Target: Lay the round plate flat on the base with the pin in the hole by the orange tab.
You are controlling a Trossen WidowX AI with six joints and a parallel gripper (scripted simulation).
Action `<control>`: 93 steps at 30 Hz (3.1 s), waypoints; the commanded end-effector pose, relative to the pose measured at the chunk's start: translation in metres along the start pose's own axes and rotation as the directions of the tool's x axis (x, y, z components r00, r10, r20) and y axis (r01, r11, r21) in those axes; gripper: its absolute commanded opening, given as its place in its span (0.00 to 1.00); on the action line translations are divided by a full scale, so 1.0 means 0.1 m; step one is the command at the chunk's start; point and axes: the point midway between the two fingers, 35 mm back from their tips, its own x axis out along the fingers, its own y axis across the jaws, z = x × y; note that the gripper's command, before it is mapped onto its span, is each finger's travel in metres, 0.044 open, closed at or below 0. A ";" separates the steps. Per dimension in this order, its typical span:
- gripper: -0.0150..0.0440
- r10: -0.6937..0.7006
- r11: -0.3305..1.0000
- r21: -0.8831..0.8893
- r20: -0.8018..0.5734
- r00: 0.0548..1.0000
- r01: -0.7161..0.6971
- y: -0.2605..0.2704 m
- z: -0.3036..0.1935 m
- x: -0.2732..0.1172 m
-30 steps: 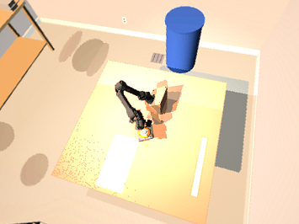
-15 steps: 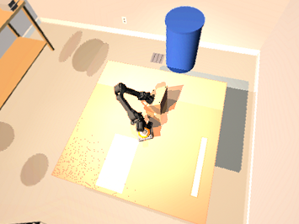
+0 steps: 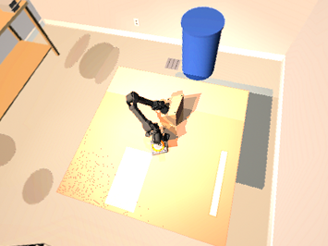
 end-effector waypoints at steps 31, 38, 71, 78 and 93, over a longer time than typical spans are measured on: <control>0.25 0.004 1.000 -0.001 -0.006 1.000 -0.004 0.41 0.09 0.01; 0.25 0.005 1.000 0.000 -0.006 1.000 -0.005 0.48 0.15 0.01; 0.25 0.006 1.000 0.001 -0.004 1.000 -0.006 0.63 0.48 -0.02; 0.25 0.006 1.000 0.001 -0.004 1.000 -0.006 0.63 0.56 -0.04; 0.25 0.005 1.000 0.002 -0.003 1.000 -0.005 0.58 0.74 -0.06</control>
